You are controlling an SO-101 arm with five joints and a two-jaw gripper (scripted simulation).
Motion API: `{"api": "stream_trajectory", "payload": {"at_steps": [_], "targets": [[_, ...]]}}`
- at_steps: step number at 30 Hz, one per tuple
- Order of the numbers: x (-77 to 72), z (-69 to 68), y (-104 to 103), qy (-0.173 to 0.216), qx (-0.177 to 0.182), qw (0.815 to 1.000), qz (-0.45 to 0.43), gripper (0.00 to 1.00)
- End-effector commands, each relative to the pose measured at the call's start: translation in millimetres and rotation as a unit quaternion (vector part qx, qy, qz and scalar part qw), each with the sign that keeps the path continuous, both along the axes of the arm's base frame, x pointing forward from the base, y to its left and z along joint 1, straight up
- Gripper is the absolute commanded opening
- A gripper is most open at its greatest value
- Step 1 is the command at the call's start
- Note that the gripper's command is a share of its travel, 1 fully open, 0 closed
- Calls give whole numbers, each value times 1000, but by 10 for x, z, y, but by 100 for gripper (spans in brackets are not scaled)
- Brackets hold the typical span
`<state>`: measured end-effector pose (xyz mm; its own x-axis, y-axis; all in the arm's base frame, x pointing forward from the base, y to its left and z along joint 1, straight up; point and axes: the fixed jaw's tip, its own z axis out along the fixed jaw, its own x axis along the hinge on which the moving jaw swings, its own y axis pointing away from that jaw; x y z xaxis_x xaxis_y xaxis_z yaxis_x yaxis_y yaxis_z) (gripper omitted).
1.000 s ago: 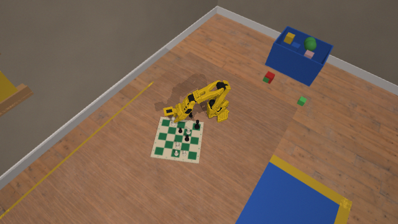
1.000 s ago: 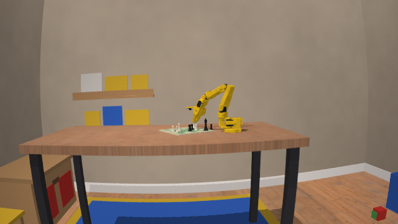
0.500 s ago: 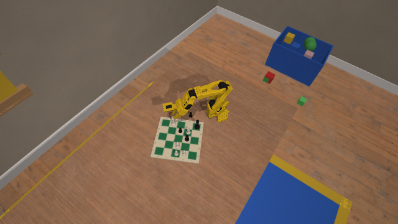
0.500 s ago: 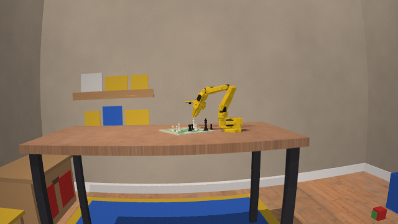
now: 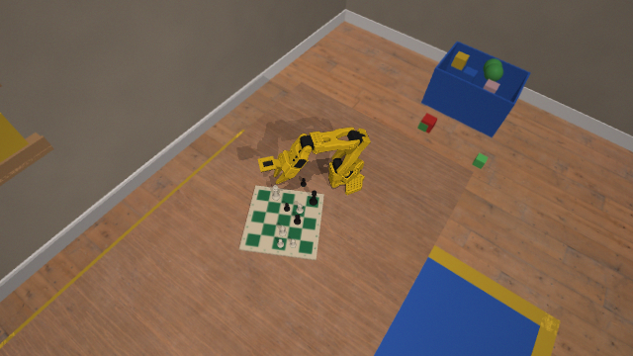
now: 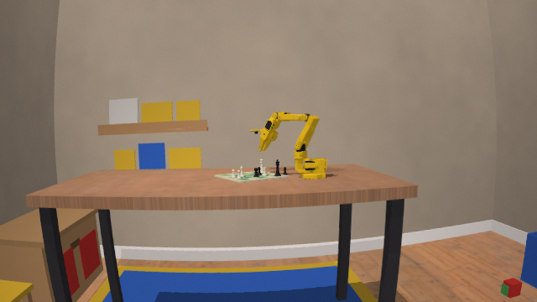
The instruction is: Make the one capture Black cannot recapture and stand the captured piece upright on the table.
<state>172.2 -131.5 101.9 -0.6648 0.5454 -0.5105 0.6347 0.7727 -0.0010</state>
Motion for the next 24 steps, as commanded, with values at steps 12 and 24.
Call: {"api": "stream_trajectory", "payload": {"at_steps": [12, 24], "targets": [[14, 73, 20, -6, -1, 1000, 2, 12], [170, 66, 289, 5, 5, 997, 76, 15]]}}
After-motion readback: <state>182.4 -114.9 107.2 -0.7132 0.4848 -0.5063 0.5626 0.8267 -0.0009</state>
